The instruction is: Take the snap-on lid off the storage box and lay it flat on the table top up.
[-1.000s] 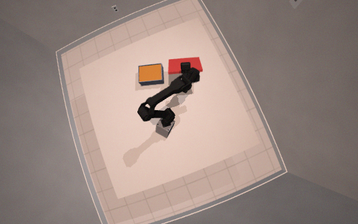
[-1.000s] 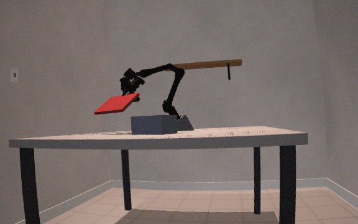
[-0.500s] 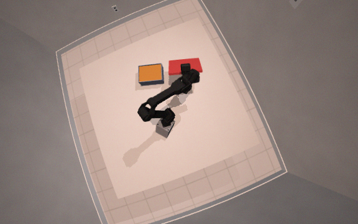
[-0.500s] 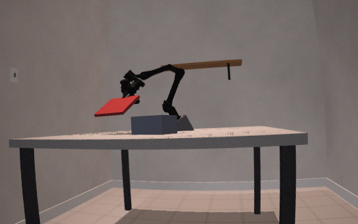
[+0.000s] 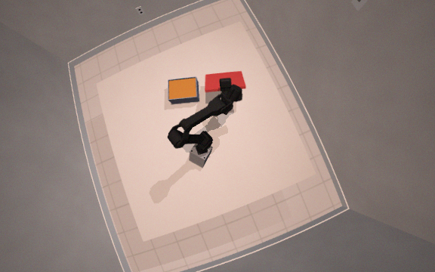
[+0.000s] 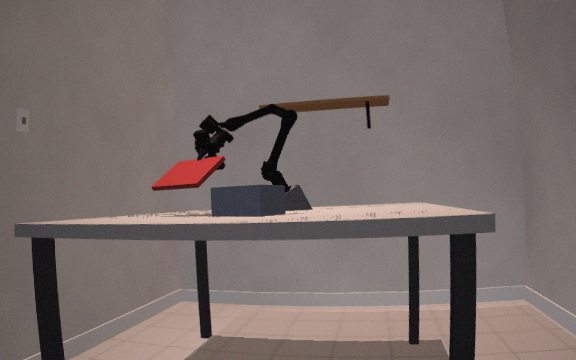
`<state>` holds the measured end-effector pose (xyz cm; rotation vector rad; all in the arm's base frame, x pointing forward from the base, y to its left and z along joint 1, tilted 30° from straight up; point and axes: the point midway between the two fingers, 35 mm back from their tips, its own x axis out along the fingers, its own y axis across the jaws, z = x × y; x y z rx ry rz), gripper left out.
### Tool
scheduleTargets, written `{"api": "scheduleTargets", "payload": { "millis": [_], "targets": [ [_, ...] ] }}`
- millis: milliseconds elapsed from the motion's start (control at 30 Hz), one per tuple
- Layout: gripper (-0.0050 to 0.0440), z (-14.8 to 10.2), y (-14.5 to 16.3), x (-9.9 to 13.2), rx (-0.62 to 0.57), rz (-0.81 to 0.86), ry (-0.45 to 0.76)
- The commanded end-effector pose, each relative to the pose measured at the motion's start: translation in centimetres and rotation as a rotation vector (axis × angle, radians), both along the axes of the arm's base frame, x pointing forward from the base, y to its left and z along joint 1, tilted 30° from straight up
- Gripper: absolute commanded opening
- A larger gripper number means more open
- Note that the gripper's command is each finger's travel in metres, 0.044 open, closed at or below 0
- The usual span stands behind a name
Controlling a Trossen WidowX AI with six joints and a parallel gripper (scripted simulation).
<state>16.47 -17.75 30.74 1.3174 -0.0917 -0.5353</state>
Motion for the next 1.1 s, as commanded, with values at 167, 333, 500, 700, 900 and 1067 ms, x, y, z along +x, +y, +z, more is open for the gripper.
{"api": "scheduleTargets", "payload": {
  "millis": [167, 333, 500, 700, 900, 1067],
  "targets": [
    [-0.0050, -0.6, -0.3, 0.3, 0.000, 0.001, -0.004],
    [-0.0050, -1.0, -0.4, 0.4, 0.000, 0.001, -0.004],
    [-0.0050, -1.3, -0.5, 0.5, 0.000, 0.001, -0.004],
    [-0.0050, -1.7, -0.8, 0.7, 0.000, 0.001, -0.004],
    [-0.0050, -2.1, -0.9, 0.9, 0.000, 0.001, -0.004],
    [-0.0050, -2.4, -1.1, 1.0, 0.000, 0.001, -0.004]
  ]
}}
